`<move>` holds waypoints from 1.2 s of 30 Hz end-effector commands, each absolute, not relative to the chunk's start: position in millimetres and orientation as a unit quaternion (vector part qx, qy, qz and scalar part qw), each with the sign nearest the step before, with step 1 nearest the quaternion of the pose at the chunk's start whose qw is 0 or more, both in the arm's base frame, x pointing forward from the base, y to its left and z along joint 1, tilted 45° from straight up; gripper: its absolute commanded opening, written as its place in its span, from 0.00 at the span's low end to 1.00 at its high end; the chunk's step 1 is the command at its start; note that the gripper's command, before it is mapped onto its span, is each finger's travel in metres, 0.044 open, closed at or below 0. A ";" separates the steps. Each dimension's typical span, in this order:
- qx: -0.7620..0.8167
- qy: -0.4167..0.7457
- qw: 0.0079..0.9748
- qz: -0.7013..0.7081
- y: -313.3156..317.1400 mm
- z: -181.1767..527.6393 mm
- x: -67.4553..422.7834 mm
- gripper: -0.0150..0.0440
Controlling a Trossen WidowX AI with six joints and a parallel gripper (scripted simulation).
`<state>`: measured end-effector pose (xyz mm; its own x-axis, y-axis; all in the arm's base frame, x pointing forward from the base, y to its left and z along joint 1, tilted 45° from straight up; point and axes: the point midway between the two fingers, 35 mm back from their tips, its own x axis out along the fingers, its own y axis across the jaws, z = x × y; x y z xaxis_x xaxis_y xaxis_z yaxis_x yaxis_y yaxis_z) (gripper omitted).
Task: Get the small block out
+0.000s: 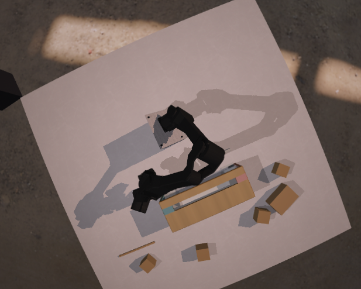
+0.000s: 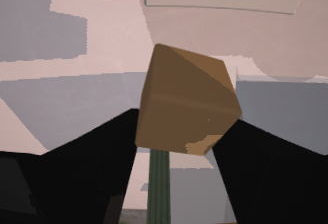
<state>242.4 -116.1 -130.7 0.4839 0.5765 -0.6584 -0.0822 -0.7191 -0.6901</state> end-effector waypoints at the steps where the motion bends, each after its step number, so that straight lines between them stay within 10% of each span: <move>1: -0.789 -0.139 0.347 0.488 -125.1 -122.0 241.7 0.25; 36: -0.718 0.071 0.465 0.513 -168.1 -44.4 204.9 0.25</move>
